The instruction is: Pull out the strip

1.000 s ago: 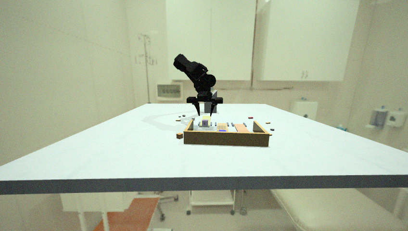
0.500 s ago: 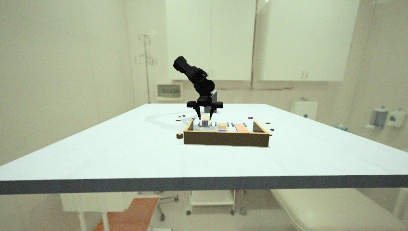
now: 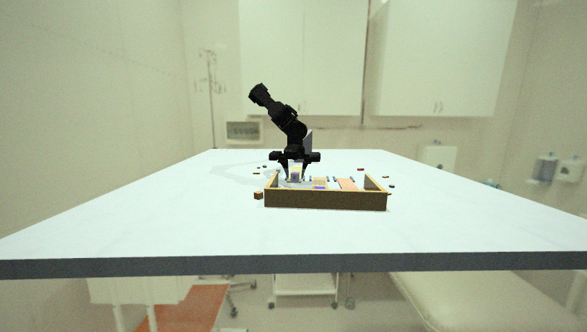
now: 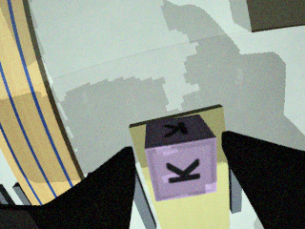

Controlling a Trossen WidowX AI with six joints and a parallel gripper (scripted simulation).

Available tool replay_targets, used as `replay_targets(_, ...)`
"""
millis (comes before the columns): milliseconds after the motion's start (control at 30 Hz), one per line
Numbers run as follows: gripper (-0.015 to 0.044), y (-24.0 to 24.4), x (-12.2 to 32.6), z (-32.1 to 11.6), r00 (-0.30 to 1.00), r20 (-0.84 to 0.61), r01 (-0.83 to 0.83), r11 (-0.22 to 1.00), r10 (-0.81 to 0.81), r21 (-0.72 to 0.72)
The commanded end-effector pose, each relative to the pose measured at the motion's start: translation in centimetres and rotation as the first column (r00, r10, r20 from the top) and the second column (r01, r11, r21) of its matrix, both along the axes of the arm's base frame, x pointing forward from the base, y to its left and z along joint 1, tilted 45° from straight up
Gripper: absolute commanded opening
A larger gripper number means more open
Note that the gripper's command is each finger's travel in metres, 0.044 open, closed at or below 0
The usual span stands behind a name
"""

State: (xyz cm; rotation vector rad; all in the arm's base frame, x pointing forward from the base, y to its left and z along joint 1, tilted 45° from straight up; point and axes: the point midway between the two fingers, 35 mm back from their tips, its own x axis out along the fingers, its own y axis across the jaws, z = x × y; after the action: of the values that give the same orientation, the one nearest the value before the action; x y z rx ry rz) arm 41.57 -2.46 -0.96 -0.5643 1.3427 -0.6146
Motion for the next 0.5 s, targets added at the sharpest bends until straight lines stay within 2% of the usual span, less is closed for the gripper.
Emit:
replay_targets(0,0.0198,0.04,0.01,0.04,1.000,0.001,0.000,1.000,0.000,0.000)
replay_targets(67,0.0145,0.04,0.01,0.04,1.000,0.001,0.000,1.000,0.000,0.000)
replay_targets(333,0.0092,0.04,0.01,0.04,1.000,0.001,0.000,1.000,0.000,0.000)
replay_targets(467,0.0000,0.19,-0.25,0.14,1.000,0.000,-0.001,1.000,0.001,0.001)
